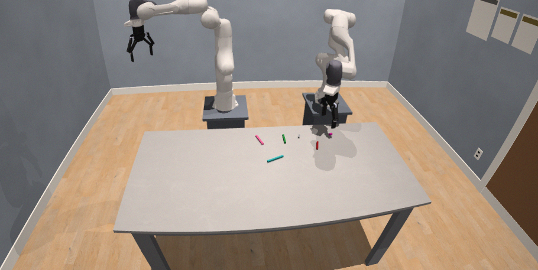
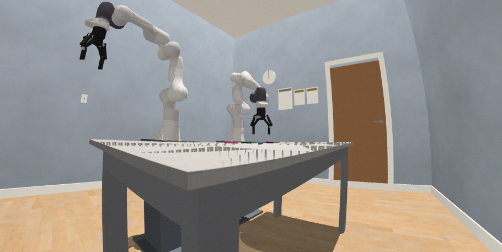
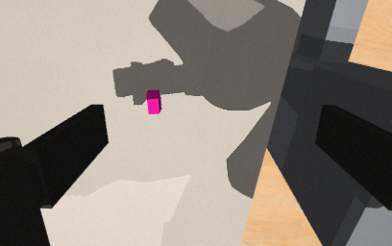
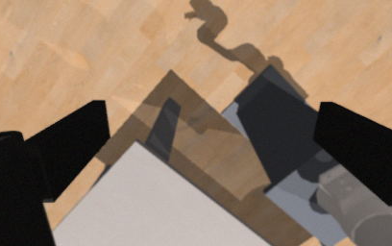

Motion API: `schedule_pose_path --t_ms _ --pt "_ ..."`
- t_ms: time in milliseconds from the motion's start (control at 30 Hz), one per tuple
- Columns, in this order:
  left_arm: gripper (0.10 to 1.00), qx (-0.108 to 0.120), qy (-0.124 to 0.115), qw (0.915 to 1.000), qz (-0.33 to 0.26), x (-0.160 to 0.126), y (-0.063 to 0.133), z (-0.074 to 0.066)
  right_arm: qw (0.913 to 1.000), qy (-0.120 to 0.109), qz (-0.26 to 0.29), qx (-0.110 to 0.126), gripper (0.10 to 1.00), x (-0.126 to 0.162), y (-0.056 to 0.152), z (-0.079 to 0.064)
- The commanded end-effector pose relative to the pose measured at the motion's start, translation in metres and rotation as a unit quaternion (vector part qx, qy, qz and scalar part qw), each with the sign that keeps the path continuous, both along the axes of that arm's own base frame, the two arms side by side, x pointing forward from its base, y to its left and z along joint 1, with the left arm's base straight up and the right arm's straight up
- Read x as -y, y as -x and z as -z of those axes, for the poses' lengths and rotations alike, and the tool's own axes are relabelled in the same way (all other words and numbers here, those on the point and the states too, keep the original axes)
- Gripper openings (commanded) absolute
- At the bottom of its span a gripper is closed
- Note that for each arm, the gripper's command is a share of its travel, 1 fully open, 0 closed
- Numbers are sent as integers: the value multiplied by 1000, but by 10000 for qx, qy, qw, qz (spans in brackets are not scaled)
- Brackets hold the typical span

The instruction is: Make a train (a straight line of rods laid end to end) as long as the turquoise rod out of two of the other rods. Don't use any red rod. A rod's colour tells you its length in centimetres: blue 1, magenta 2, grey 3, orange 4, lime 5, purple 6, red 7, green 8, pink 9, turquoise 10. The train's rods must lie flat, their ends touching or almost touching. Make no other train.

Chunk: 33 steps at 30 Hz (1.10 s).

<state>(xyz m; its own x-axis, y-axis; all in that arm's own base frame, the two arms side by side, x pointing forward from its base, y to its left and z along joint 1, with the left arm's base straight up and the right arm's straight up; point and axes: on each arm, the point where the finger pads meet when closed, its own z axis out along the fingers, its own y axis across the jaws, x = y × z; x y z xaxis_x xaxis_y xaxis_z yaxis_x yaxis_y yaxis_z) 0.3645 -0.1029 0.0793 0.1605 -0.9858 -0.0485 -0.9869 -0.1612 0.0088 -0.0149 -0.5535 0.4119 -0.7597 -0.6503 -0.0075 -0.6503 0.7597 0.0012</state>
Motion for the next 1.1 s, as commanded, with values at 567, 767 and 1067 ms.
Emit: schedule_pose_path --t_ms 567,767,1067 --pt "1000 54 237 9986 468 3 -1 0 9997 29 -225 -24 1000 1 3 -1" --pt "1000 67 236 9980 587 2 -3 -1 9997 29 -225 -24 1000 1 3 -1" --pt "1000 68 236 9979 600 2 -3 -1 9997 29 -225 -24 1000 1 3 -1"
